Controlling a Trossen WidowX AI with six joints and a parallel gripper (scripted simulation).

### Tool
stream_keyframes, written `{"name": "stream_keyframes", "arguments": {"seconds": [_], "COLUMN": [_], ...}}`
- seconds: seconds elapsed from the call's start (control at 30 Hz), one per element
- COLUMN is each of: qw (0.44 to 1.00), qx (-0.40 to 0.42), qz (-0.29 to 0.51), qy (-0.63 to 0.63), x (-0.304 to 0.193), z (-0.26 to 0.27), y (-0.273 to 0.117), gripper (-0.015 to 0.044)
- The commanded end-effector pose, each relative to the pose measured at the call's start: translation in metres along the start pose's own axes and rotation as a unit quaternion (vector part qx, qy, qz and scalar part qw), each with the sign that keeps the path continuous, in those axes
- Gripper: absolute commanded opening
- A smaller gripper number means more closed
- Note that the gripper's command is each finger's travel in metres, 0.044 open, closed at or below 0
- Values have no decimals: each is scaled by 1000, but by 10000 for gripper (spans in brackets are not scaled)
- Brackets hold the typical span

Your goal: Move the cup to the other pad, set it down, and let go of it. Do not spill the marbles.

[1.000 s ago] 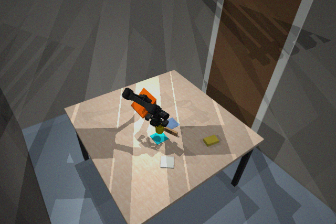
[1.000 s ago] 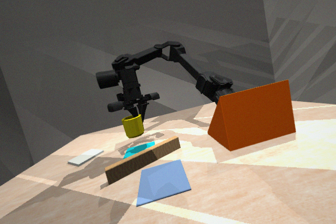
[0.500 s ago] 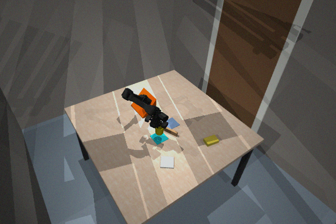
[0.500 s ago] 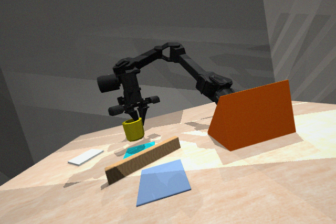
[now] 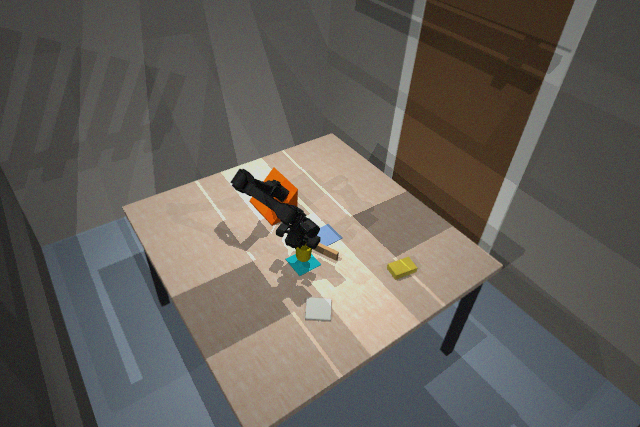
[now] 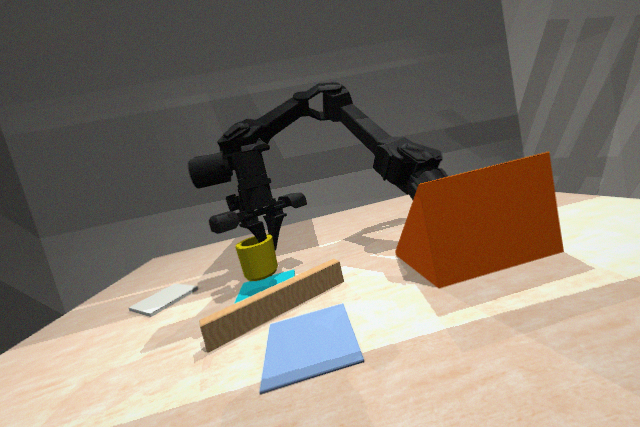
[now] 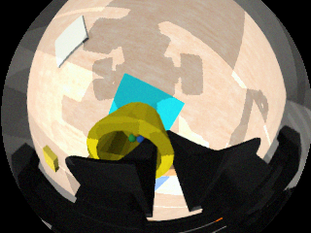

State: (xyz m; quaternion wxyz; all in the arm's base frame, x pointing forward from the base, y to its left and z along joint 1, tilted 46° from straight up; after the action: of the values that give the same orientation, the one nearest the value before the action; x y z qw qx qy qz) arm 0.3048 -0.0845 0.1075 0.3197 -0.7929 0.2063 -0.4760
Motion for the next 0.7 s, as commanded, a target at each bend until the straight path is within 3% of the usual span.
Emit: {"name": "stream_keyframes", "arguments": {"seconds": [0.0, 0.67], "qw": [1000, 1000], "qx": [-1, -1], "qz": [-1, -1], "qy": [-4, 0], "x": [0, 0], "z": [0, -1], "y": [7, 24], "gripper": [0, 0]}}
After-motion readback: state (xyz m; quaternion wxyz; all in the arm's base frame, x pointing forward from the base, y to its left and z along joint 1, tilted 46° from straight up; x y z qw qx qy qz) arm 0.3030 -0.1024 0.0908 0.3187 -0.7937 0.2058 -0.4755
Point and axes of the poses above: the point midway between the two fingers, 35 mm back from their tips, its own y axis out along the fingers, its own z axis across the jaws, x = y × z, the point moved 3 cm from there along -y, back along the fingers, and after that the axes turned 2 degrees about -y, right-handed, at the moved point
